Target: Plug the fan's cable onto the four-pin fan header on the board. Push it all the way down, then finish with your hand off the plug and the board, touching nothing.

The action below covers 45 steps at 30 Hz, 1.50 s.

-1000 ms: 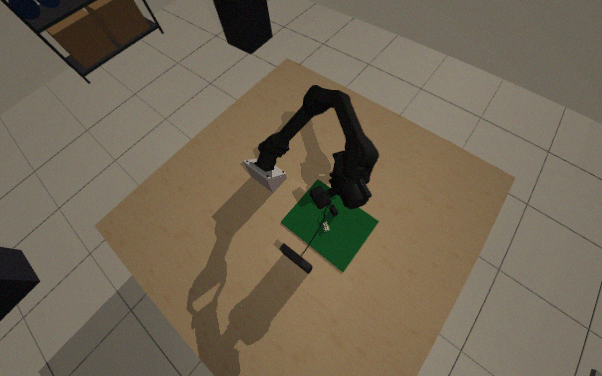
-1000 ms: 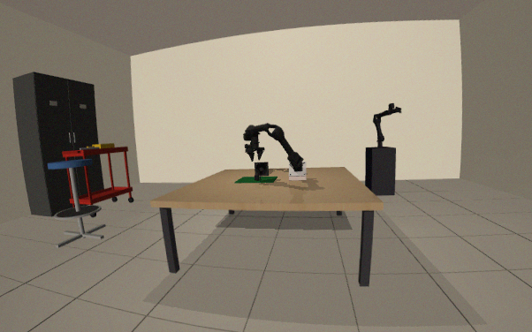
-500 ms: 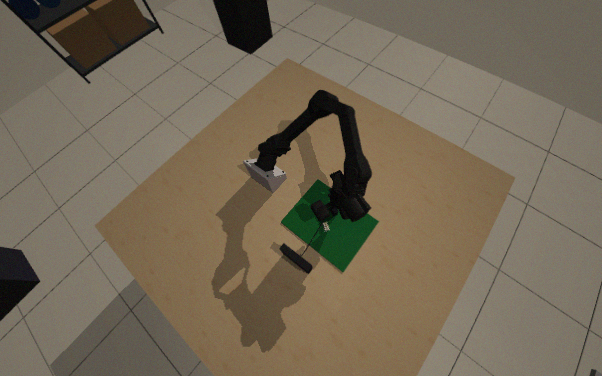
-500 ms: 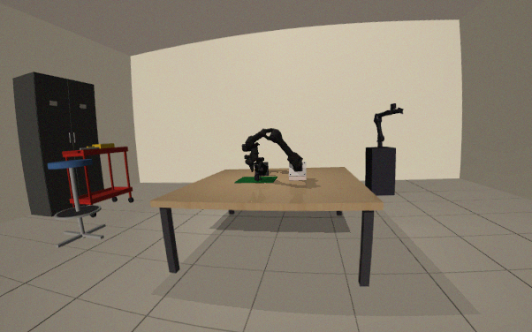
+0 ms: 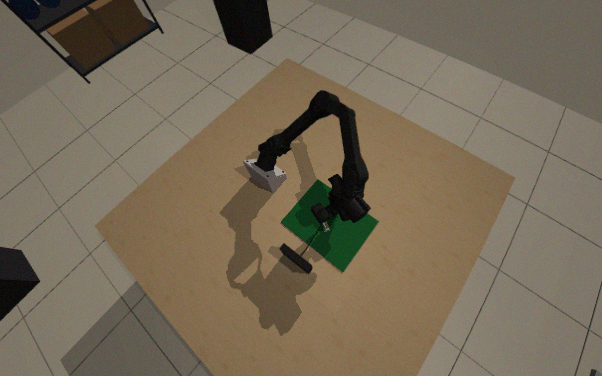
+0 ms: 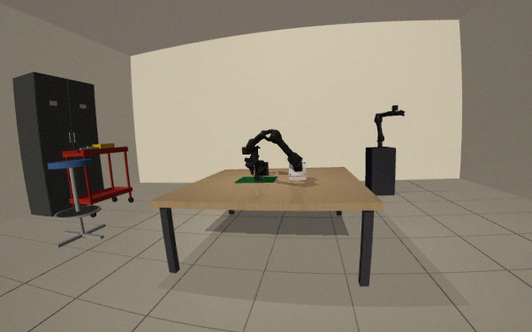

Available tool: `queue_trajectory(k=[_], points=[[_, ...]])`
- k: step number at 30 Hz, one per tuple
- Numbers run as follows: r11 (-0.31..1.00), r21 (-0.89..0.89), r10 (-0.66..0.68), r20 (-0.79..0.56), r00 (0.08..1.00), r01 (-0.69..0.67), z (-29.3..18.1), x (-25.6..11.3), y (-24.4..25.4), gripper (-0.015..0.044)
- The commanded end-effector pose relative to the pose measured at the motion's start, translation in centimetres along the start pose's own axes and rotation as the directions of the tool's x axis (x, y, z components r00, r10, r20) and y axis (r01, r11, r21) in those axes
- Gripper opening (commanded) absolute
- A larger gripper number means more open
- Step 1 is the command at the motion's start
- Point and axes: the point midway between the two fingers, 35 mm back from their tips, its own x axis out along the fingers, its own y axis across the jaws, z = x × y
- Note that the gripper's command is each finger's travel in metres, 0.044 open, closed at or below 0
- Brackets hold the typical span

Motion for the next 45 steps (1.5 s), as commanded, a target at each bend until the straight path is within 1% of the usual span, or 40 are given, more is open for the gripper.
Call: queue_trajectory(k=[1, 23, 39, 40, 43, 45], points=[[1.000, 0.004, 0.004, -0.001, 1.000, -0.004, 0.0, 0.7, 0.0, 0.0440], [1.000, 0.004, 0.006, -0.002, 1.000, -0.006, -0.1, 3.8, 0.1, 0.0440], [1.000, 0.000, 0.002, -0.002, 1.000, -0.002, -0.1, 3.6, 0.1, 0.0020], [1.000, 0.000, 0.002, -0.002, 1.000, -0.002, -0.1, 3.6, 0.1, 0.0000], [1.000, 0.000, 0.002, -0.002, 1.000, -0.002, -0.1, 3.6, 0.1, 0.0000], [1.000, 0.001, 0.002, -0.001, 1.000, -0.002, 0.0, 2.5, 0.0, 0.0000]])
